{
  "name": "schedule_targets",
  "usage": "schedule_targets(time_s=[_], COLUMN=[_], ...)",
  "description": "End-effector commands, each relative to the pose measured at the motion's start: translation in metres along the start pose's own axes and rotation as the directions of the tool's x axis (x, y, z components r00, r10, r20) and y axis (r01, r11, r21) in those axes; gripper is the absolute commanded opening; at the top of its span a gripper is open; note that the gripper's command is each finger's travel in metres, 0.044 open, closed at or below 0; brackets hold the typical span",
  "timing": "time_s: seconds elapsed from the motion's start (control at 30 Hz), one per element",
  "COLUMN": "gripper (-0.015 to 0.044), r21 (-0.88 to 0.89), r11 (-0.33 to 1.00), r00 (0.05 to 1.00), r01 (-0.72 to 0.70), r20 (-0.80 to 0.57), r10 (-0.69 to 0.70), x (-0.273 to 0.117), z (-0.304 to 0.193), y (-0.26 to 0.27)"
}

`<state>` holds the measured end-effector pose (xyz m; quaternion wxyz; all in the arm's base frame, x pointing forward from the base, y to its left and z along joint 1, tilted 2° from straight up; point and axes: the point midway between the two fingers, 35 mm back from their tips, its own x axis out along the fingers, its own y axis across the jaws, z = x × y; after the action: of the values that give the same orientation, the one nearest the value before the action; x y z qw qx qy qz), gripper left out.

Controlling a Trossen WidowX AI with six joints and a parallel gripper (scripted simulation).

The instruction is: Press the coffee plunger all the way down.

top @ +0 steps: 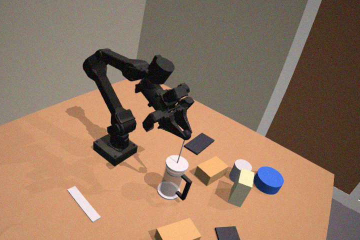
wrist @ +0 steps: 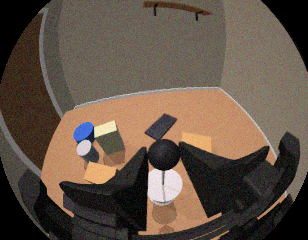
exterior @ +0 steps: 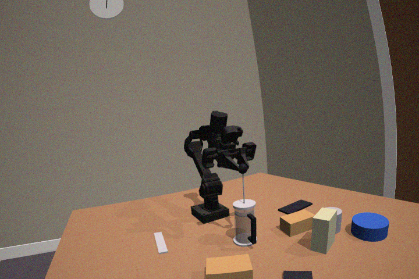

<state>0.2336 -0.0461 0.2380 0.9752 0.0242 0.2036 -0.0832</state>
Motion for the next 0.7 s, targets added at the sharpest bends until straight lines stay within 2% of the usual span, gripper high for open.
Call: schedule_targets(time_s=[0.0, 0.67], gripper=[0.0123, 0.0123], r21=[0.007, 0.007], r11=[1.000, 1.000], r00=[0.997, 0.998], r01=[0.002, 0.002], r20=[-0.071, -0.070], r10=[-0.001, -0.001], x=[0.014, 0.030], z=[-0.028, -0.056], y=[0.000, 0.000])
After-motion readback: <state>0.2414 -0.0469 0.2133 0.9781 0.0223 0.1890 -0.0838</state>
